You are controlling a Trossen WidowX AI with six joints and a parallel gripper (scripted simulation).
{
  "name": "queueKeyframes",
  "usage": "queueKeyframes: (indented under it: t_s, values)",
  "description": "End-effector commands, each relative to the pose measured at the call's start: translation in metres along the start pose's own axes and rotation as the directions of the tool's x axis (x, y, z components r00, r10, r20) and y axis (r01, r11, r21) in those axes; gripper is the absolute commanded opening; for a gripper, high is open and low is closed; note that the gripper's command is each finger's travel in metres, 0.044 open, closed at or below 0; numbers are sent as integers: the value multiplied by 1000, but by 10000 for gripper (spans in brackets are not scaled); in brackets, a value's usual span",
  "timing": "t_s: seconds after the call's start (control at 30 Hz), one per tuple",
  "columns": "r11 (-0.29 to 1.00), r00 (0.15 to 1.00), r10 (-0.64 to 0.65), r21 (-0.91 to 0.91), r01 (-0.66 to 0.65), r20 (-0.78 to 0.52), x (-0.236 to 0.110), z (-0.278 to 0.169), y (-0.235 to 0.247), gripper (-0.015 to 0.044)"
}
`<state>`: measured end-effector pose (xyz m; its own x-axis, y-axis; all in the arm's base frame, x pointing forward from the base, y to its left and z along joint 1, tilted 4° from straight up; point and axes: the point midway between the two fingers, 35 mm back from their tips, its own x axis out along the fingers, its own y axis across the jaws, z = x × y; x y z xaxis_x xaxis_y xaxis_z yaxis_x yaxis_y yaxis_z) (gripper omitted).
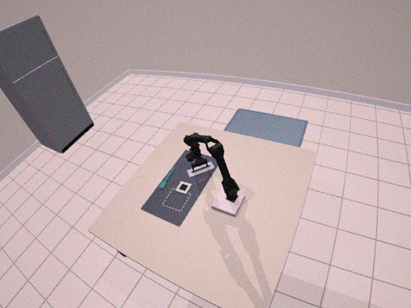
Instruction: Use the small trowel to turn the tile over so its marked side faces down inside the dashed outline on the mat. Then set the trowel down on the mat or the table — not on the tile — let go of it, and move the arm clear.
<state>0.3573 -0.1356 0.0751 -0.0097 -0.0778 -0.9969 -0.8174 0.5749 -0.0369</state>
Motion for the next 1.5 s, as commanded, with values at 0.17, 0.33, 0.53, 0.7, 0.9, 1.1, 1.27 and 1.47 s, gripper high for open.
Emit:
queueKeyframes:
  t_s: [0.17,0.33,0.53,0.7,0.9,1.1,1.27,1.47]
  values:
    - [965,1000,3,-262,-3,0,1,0,1,130]
    - [923,1000,3,-385,-3,0,1,0,1,130]
    - [921,1000,3,-390,-3,0,1,0,1,183]
    - [921,1000,3,-390,-3,0,1,0,1,270]
    - [921,1000,3,-390,-3,0,1,0,1,270]
    - [921,1000,3,-390,-3,0,1,0,1,270]
    - [921,1000,3,-390,-3,0,1,0,1,270]
    - [912,1000,4,-409,-3,0,-44,-1,4,270]
